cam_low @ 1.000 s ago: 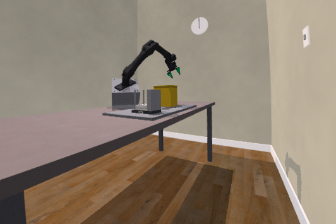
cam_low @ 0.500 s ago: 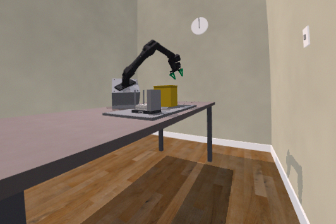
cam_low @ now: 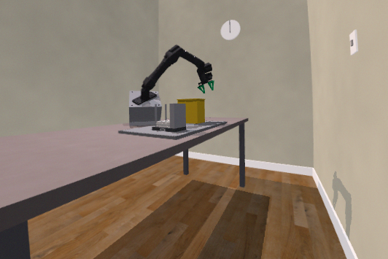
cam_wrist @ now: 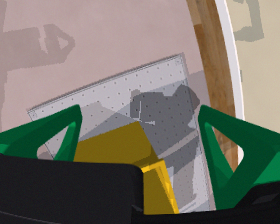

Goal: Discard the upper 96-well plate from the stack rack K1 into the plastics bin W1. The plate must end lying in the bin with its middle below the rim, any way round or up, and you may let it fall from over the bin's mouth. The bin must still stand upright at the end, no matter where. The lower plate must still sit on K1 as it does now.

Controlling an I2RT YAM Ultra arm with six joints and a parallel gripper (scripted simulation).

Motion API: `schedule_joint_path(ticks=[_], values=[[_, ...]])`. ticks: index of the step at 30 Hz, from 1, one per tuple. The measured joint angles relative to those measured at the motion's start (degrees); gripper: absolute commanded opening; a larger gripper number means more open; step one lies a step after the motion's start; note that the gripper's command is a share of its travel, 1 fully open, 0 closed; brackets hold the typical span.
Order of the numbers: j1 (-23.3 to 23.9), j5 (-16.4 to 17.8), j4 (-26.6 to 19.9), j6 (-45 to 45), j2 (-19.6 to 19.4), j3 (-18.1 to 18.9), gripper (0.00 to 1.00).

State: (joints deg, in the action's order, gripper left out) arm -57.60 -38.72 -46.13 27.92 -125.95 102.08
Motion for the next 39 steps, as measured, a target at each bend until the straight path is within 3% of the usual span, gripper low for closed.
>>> schedule_joint_path(ticks=[9, 39], values=[[1.05, 0.98, -0.81, -0.52, 1.05, 0.90, 1.00], [17.03, 5.22, -5.27, -3.61, 8.57, -0.26, 1.00]])
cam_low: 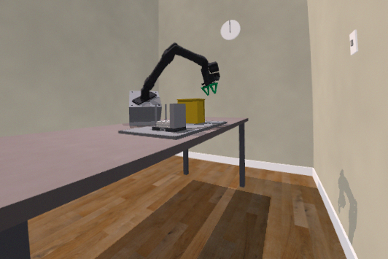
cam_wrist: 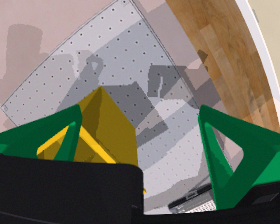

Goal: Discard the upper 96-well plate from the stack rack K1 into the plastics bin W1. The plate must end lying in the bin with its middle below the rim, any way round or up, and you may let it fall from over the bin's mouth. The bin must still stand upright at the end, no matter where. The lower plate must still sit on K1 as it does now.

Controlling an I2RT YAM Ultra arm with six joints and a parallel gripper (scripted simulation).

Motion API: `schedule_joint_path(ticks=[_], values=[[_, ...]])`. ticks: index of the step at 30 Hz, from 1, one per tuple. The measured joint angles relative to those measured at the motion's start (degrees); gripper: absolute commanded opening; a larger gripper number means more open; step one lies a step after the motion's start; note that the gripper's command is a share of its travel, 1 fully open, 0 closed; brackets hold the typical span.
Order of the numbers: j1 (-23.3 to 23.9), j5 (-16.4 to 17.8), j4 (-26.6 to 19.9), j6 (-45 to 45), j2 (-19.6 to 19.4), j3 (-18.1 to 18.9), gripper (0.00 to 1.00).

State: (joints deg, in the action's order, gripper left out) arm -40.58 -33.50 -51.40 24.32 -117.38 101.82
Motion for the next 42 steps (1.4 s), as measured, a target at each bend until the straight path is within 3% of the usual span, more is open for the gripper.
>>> schedule_joint_path(ticks=[42], values=[[21.75, 7.30, -5.66, -1.99, 11.56, -2.78, 1.00]])
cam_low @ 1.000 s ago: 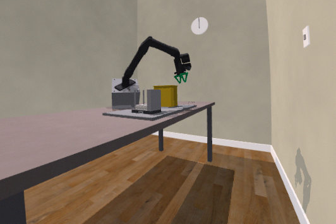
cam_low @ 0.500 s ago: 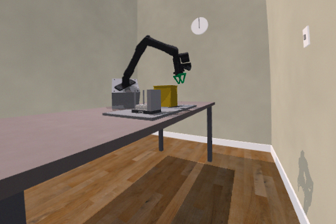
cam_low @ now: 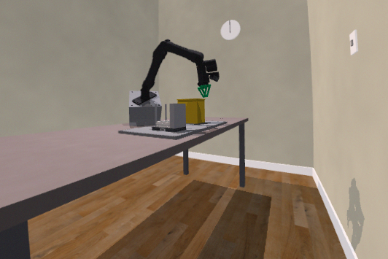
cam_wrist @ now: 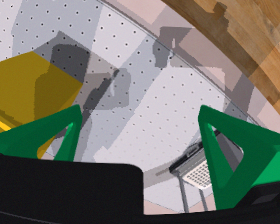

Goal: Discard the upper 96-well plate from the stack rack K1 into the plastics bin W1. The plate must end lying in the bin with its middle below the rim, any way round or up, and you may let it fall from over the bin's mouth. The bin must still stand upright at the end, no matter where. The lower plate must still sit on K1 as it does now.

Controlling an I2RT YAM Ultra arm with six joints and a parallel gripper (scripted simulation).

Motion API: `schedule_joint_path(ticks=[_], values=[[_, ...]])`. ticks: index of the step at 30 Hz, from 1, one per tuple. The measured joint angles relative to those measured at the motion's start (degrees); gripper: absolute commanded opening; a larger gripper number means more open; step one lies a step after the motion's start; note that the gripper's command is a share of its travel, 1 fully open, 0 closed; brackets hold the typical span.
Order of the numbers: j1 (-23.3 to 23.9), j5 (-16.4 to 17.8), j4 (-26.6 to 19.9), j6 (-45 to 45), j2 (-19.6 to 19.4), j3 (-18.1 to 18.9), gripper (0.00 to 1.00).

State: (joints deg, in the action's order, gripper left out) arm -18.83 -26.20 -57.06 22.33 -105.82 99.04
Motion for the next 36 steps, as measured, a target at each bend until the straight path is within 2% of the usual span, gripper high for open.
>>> schedule_joint_path(ticks=[13, 36], values=[[6.40, 2.08, -2.43, -2.32, 3.63, -0.07, 1.00], [20.57, 6.36, -6.25, -3.72, 10.80, -1.53, 1.00]])
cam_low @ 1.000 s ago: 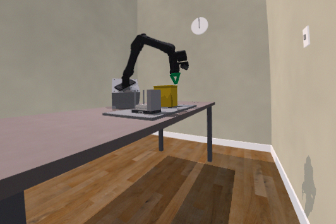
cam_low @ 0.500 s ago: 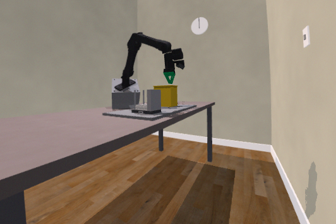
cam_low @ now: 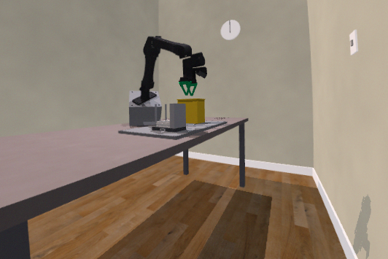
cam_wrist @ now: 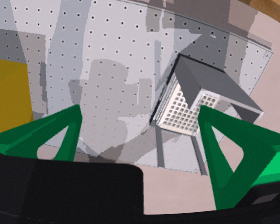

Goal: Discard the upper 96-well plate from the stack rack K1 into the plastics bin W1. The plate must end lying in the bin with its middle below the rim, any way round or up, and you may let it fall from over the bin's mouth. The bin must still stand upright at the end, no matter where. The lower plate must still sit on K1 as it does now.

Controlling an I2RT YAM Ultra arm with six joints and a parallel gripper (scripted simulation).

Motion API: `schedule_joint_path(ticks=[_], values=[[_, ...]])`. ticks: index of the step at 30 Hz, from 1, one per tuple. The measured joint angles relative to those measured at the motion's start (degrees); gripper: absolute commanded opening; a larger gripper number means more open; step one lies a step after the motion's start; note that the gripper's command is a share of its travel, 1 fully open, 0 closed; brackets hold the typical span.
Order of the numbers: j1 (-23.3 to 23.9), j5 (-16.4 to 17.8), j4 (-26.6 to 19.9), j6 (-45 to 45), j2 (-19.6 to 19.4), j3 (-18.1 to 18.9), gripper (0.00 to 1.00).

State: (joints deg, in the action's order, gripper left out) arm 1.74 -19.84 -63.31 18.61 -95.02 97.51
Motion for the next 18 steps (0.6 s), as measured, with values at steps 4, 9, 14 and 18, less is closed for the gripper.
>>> schedule_joint_path(ticks=[4, 9, 14, 18], values=[[2.64, 1.03, -0.63, 0.07, 1.57, -0.33, 1.00], [4.76, 1.64, -1.57, -0.81, 3.06, -0.35, 1.00], [8.26, 2.93, -2.43, -0.70, 4.35, -0.76, 1.00], [10.95, 3.61, -3.21, -1.66, 5.86, -0.92, 1.00]])
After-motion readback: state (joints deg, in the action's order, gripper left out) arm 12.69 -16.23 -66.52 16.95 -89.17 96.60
